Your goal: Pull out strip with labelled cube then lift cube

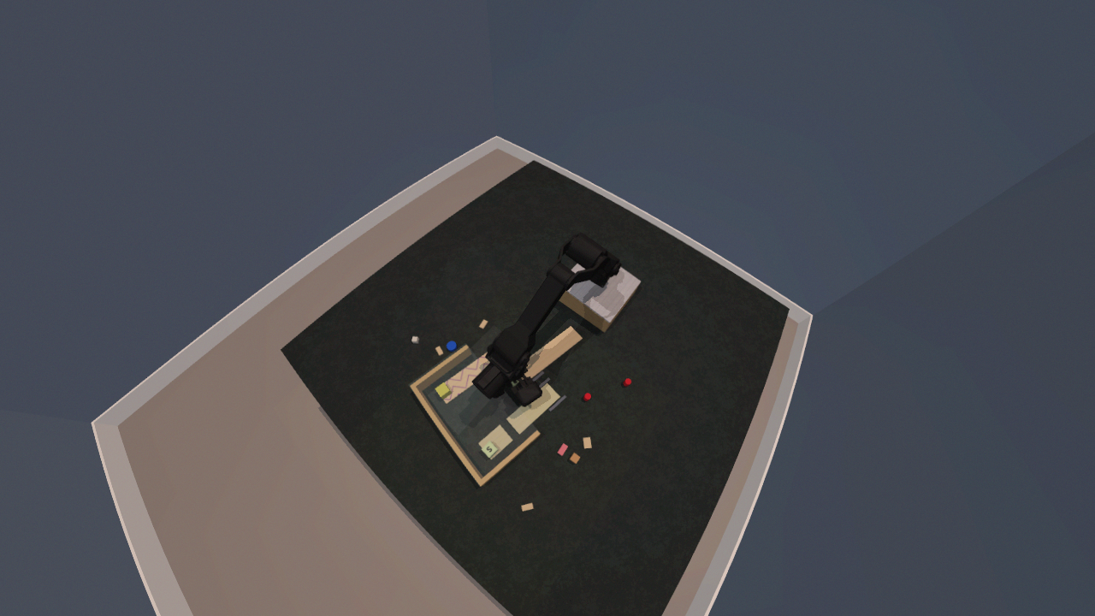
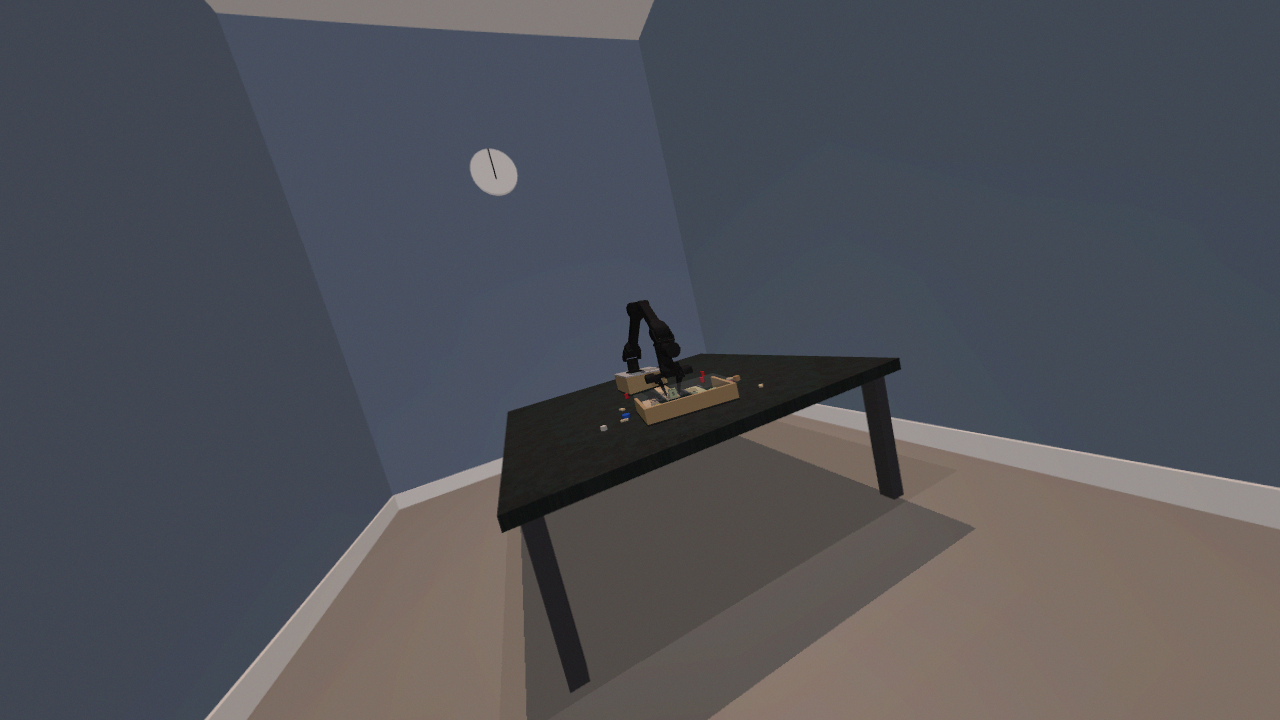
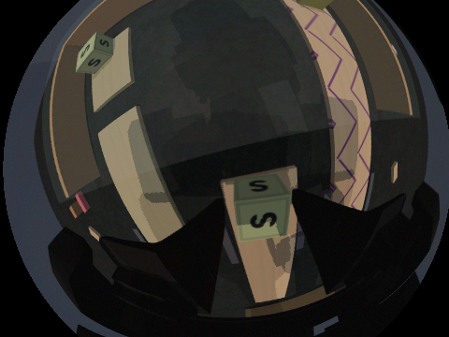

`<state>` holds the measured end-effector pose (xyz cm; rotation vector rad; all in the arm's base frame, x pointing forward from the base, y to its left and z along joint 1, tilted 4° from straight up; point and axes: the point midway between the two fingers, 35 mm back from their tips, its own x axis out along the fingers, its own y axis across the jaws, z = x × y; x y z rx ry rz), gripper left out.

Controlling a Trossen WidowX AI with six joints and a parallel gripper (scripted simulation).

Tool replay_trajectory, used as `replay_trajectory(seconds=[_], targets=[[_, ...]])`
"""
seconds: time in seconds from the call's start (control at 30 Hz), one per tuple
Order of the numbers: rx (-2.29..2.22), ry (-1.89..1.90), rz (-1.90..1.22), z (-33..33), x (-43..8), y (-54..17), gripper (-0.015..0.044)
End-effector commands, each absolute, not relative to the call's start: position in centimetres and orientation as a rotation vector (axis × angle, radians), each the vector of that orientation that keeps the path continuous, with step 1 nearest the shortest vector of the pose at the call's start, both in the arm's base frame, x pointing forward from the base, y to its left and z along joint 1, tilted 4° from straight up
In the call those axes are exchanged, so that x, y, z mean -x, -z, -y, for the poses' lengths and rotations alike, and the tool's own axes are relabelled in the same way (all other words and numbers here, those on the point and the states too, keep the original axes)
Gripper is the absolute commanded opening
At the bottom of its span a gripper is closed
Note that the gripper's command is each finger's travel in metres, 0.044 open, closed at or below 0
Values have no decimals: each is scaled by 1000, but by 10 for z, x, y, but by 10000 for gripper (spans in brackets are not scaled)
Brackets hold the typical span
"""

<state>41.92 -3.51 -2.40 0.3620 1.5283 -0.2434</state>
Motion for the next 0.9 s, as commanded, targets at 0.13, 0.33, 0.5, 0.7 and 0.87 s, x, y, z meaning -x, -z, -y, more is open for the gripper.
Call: replay_trajectory(seconds=[0.13,0.33,0.5,0.7,0.87], targets=[[-362,243,-1527,35,-419,23,125],[-362,243,-1527,35,-419,23,65],[-363,243,-1528,35,-411,16,0],[-365,244,-1530,34,-388,0,0],[-370,250,-1533,33,-368,-11,0]])
